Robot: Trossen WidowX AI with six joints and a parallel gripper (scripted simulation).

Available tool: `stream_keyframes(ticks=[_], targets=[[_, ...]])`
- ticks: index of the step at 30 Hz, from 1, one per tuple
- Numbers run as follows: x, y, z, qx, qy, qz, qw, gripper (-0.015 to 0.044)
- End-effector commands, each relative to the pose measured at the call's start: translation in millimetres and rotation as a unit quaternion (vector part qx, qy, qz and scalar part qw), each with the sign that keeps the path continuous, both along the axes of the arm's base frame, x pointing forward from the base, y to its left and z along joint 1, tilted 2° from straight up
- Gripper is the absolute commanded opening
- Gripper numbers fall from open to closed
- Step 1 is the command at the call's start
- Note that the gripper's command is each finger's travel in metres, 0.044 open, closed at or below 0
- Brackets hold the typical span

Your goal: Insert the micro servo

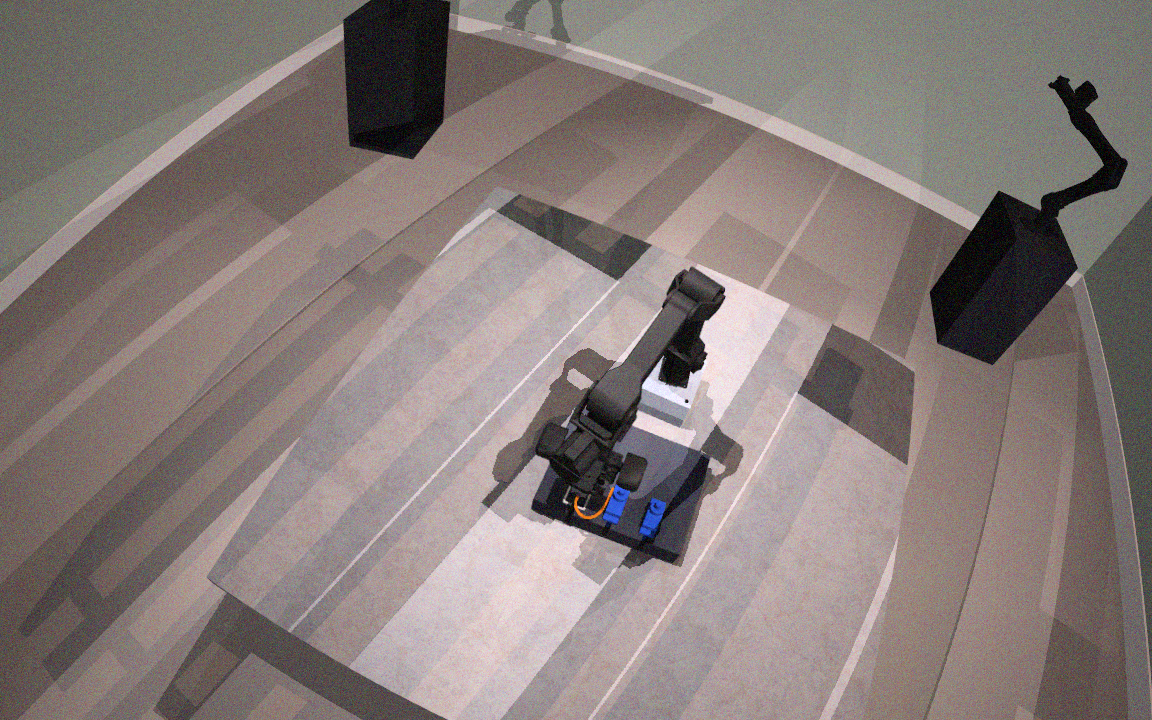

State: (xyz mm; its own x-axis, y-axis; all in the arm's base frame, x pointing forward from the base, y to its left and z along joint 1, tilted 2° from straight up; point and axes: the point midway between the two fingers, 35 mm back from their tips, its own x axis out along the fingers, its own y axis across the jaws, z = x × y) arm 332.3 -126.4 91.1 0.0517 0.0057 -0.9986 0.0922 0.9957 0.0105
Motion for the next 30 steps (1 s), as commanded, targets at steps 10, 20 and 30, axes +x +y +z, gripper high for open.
stream_keyframes(ticks=[10,20,30], targets=[[5,-1,-16,-0.002,0.000,-0.003,1.000,0.0000],[5,-1,-18,-0.002,0.000,-0.003,1.000,0.0000],[5,-1,-25,-0.002,0.000,-0.003,1.000,0.0000]])
